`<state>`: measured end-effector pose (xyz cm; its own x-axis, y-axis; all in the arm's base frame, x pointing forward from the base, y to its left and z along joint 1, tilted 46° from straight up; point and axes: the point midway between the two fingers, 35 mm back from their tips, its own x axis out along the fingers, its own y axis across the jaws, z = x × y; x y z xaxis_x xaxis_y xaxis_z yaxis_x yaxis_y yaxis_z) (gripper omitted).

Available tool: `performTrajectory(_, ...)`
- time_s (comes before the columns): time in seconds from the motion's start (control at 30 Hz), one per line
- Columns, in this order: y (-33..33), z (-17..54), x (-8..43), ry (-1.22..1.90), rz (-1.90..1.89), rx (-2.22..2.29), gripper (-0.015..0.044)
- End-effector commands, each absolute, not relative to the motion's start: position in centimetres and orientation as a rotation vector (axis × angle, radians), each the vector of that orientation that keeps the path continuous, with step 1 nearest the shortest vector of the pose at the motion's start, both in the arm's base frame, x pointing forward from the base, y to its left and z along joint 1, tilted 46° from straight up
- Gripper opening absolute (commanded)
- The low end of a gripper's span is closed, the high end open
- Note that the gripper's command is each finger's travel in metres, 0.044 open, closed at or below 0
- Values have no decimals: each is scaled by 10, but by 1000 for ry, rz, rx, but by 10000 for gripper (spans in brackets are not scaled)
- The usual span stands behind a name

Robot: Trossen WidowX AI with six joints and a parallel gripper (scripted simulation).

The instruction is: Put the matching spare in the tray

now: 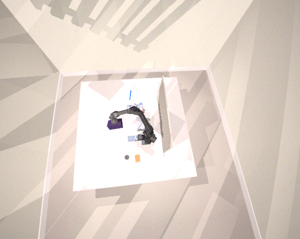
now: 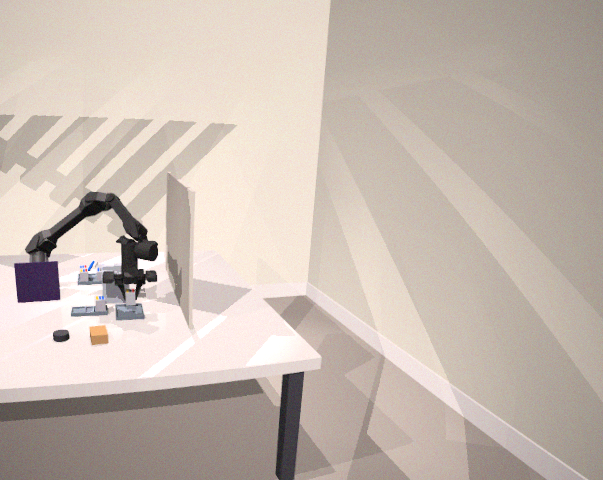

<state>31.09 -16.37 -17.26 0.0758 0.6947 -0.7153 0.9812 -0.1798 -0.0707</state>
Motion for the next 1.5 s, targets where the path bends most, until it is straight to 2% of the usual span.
performTrajectory(0.0, -159, -175, 310, 1657, -885, 1936, 0)
performTrajectory(0.9, -142, -189, 307, 1660, -882, 1937, 0)
performTrajectory(1.47, -145, -187, 309, 1659, -879, 1929, 440)
